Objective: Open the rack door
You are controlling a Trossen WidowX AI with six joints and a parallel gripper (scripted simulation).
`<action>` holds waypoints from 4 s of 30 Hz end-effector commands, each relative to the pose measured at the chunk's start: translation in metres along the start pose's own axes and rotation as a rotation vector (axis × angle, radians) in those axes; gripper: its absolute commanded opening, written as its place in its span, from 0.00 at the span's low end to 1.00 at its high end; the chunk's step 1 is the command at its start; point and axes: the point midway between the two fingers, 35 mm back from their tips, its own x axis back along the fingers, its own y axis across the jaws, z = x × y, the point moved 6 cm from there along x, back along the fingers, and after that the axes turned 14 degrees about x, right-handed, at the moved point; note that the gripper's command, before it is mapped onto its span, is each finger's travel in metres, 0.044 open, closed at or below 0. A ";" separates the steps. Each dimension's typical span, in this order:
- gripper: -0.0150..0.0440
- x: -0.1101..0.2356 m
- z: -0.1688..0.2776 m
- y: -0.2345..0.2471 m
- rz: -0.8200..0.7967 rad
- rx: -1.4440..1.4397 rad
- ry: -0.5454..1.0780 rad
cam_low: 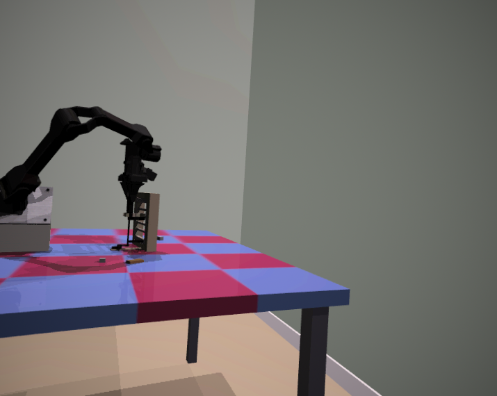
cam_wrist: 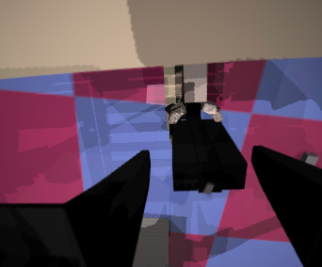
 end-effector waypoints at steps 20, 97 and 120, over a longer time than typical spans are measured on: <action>0.52 -0.027 0.003 -0.001 0.008 0.004 0.002; 0.68 -0.027 0.002 -0.001 0.007 -1.915 -0.006; 0.74 -0.027 0.003 -0.001 0.008 -0.950 -0.002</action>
